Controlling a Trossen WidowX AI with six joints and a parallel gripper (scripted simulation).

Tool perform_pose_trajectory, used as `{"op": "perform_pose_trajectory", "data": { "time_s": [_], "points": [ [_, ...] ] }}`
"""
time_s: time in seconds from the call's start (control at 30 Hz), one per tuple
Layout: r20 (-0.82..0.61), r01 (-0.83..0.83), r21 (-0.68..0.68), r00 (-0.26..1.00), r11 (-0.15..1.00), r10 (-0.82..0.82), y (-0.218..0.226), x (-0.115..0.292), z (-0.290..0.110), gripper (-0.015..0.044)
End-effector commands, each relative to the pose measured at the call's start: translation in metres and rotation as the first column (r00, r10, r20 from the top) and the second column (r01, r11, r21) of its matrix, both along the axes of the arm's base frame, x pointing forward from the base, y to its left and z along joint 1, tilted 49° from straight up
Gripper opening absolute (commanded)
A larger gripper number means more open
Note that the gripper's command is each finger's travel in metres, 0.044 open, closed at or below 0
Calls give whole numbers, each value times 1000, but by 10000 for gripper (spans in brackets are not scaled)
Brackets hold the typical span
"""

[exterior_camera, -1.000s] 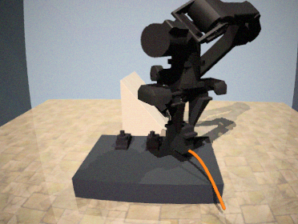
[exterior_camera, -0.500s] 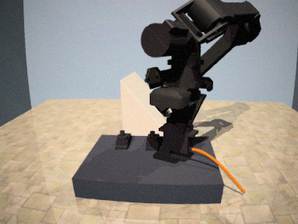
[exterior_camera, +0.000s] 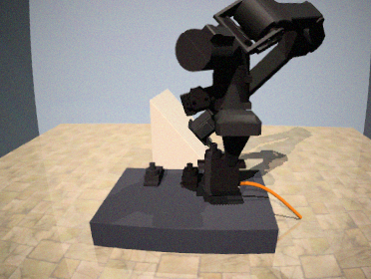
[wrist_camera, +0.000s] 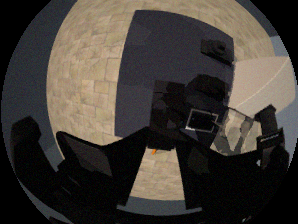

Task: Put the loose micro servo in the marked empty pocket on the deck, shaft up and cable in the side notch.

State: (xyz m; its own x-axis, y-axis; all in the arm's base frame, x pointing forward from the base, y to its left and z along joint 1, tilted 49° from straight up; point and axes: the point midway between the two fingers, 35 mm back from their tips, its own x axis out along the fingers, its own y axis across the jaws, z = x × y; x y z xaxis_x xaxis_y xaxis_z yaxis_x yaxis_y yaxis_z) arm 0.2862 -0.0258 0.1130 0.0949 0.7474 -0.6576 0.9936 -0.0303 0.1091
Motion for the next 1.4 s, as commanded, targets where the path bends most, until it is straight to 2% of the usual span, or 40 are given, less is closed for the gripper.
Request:
{"op": "perform_pose_trajectory", "data": {
  "time_s": [0.0, 0.27, 0.57, 0.97, 1.27, 1.37],
  "points": [
    [105, -85, -15, 991, 996, 86, 0, 0, 2, 0],
    [299, -254, -78, 917, 964, 266, 0, 0, 2, 0],
    [484, -414, -186, 751, 891, 450, 0, 0, 2, 0],
    [646, -552, -373, 423, 746, 635, 0, 0, 2, 0],
    [689, -586, -528, 128, 615, 713, 0, 0, 2, 0],
    [690, -586, -553, 77, 592, 720, 0, 0, 2, 0]
  ]
}}
